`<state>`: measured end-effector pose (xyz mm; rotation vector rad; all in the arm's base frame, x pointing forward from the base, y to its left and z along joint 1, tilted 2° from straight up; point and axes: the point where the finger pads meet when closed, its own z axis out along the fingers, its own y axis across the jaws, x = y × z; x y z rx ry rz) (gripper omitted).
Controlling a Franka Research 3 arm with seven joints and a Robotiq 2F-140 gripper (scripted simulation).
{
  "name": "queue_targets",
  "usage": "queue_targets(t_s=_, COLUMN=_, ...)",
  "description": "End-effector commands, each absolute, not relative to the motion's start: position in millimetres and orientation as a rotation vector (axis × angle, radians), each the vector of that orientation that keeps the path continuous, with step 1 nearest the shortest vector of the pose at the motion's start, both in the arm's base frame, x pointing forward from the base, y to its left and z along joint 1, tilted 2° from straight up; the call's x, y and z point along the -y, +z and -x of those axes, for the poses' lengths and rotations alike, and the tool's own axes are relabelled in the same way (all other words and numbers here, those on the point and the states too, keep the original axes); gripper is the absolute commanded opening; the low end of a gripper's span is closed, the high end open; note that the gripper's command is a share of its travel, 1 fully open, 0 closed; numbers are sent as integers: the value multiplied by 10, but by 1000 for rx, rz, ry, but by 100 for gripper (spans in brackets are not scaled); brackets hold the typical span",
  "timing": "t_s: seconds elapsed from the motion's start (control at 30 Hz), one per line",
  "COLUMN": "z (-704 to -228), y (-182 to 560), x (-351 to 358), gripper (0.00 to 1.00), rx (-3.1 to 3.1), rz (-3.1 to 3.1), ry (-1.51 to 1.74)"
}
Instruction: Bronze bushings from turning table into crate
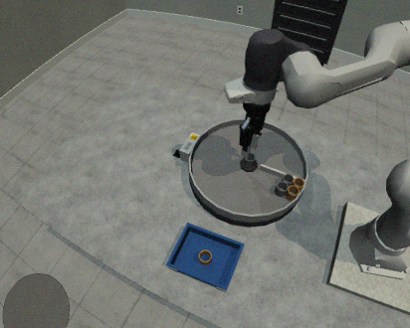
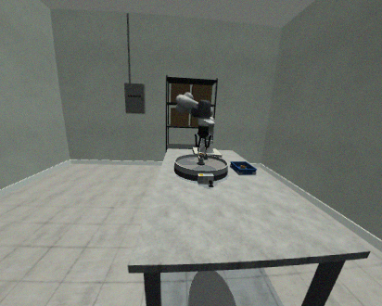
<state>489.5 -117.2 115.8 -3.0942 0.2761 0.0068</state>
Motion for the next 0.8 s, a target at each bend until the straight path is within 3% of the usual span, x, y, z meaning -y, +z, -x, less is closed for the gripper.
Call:
queue_targets(t_s=0.0, z=-4887, y=1170, x=1177, gripper=28, rx=-274, rz=3093, ry=10)
queue_targets(t_s=0.17, z=-4887, y=1170, x=1177, gripper=28, rx=-274, rz=3093, ry=10)
queue_targets(t_s=0.2, z=-4887, y=1170, x=1177, gripper=10, rx=-274, rz=3093, ry=10)
queue_targets(t_s=0.77, z=-4815, y=1177, x=1148, gripper=10, rx=-414, rz=3077, ry=10)
